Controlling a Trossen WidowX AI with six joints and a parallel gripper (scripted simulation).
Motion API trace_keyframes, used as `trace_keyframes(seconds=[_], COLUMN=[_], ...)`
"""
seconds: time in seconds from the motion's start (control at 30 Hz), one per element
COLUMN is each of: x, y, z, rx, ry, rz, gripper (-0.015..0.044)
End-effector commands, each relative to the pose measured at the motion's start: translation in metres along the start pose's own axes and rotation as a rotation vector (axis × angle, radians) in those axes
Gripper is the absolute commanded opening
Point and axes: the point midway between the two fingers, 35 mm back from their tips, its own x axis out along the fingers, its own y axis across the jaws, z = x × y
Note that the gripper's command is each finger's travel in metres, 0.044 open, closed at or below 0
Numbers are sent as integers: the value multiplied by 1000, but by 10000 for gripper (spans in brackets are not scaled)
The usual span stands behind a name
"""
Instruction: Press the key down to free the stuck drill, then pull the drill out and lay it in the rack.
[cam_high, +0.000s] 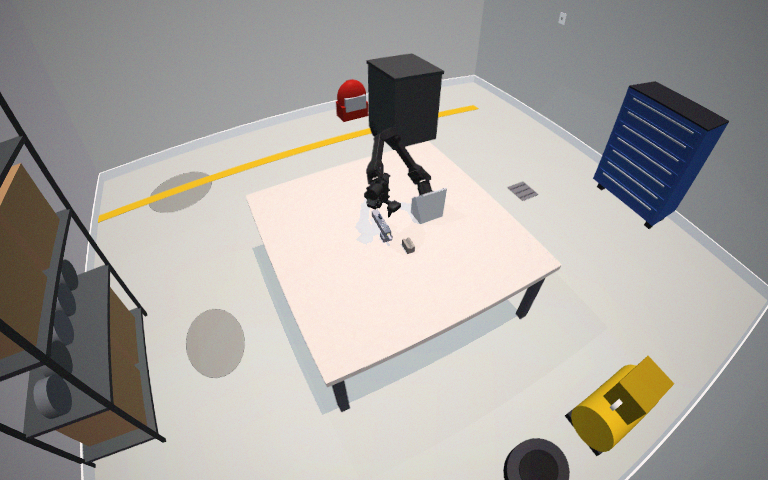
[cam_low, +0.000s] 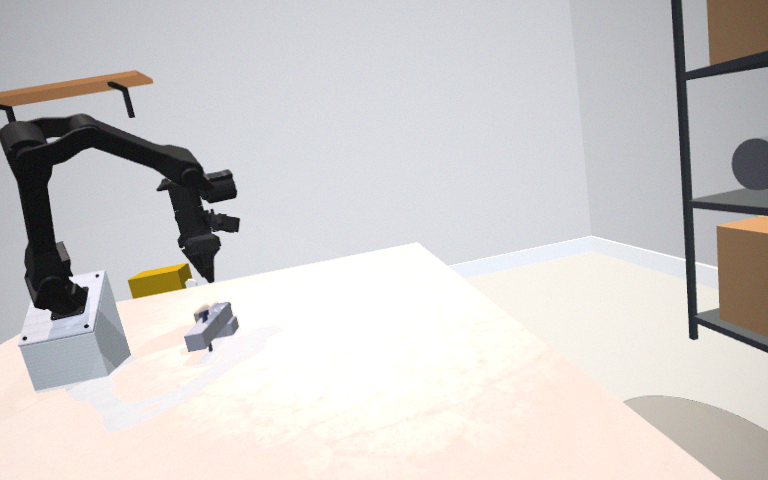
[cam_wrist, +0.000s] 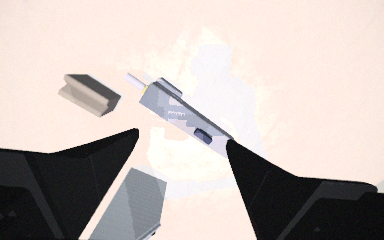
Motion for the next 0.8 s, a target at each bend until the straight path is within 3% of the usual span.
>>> trace_keyframes(seconds=[0.0, 0.33, 0.77], x=[36, 72, 72], y=[53, 97, 98], z=[28, 43, 44], rx=[-565, -1057, -1066], ry=[6, 4, 4], rz=[9, 20, 20], gripper=[440, 440, 440])
